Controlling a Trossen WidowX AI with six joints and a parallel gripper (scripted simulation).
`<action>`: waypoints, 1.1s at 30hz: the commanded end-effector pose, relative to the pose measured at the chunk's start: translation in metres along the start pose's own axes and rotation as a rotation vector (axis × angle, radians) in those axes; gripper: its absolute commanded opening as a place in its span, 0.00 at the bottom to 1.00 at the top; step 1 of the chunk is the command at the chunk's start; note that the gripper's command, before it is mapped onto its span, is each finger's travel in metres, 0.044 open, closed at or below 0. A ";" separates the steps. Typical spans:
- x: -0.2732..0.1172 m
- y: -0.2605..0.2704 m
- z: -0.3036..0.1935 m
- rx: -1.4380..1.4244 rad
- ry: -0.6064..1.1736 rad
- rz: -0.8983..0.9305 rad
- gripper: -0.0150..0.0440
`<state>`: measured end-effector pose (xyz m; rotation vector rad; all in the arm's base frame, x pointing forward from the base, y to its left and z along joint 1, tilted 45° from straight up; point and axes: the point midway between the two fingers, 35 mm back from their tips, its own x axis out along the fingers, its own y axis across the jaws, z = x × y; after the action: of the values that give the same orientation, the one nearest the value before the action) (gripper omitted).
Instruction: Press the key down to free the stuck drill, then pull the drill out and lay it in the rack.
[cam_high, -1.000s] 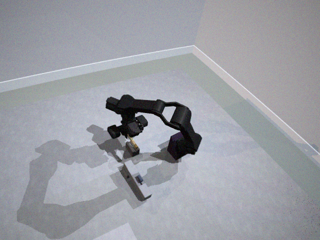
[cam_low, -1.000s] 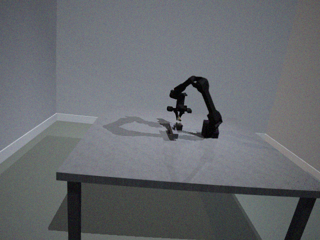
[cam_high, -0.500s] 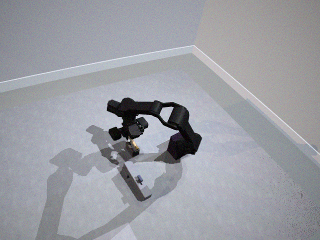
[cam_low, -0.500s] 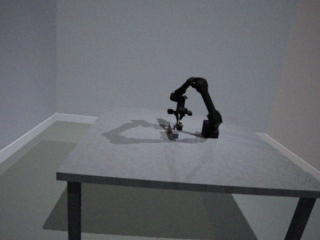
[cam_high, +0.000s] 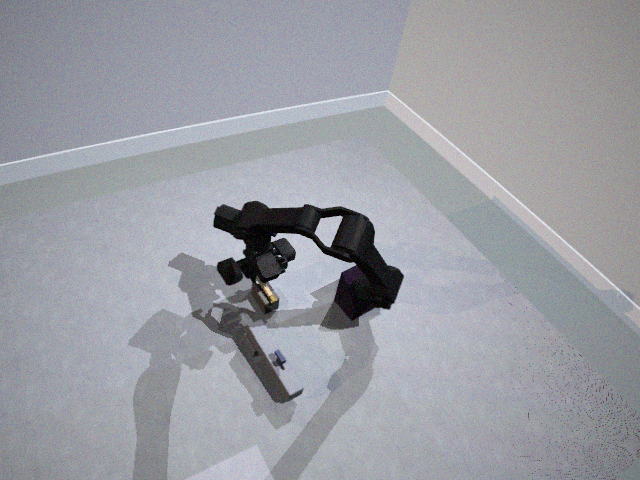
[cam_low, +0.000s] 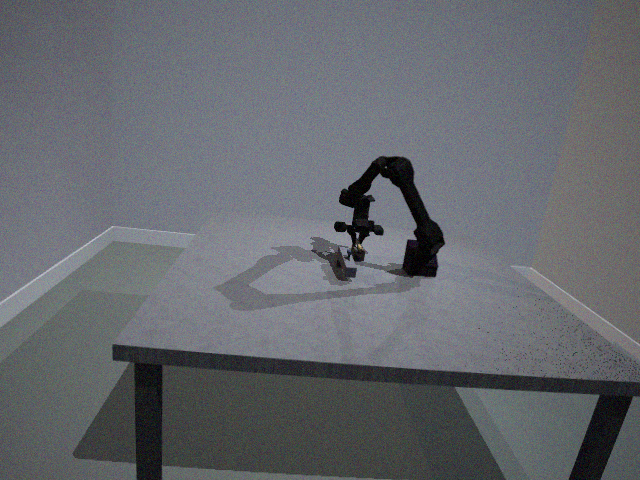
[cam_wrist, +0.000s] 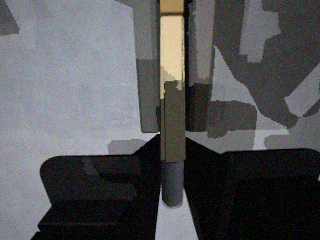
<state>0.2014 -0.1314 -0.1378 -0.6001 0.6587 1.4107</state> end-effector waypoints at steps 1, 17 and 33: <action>0.005 -0.001 0.001 0.005 -0.003 -0.004 0.25; 0.010 -0.001 0.000 0.000 0.003 -0.005 0.61; -0.026 0.000 0.001 0.005 -0.002 -0.004 1.00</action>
<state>0.2007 -0.1388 -0.1263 -0.5835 0.6576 1.4075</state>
